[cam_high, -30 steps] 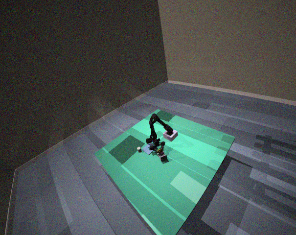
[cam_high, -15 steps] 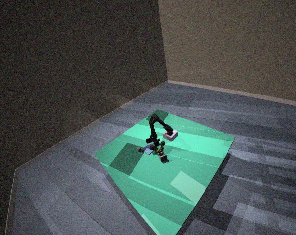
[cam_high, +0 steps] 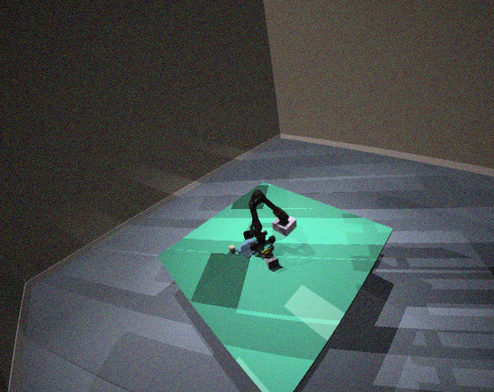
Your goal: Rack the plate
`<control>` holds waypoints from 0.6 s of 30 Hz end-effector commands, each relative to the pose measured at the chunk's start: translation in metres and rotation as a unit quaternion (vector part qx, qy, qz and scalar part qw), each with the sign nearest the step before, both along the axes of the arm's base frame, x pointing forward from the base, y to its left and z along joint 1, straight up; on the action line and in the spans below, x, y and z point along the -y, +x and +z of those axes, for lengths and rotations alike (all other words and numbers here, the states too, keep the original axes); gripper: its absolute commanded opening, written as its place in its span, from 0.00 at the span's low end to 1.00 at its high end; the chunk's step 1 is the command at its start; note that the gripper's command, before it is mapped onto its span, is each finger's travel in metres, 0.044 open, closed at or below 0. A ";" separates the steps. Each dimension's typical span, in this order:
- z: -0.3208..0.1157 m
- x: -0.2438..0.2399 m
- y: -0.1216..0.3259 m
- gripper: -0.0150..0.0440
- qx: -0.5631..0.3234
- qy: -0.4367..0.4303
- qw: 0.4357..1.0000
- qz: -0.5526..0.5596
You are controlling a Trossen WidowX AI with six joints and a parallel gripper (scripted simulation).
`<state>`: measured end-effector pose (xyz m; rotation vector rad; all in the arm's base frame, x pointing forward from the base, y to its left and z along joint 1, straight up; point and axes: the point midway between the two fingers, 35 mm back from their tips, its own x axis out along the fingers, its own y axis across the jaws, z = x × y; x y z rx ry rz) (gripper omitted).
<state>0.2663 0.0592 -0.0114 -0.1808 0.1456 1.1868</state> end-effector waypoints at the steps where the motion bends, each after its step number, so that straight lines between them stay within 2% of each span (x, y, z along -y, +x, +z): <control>1: 0.013 0.001 0.003 0.93 -0.001 0.002 1.000 0.000; 10: 0.108 0.002 0.006 0.93 -0.013 0.019 1.000 -0.002; 18: 0.115 0.002 0.008 0.93 -0.036 0.009 0.999 -0.006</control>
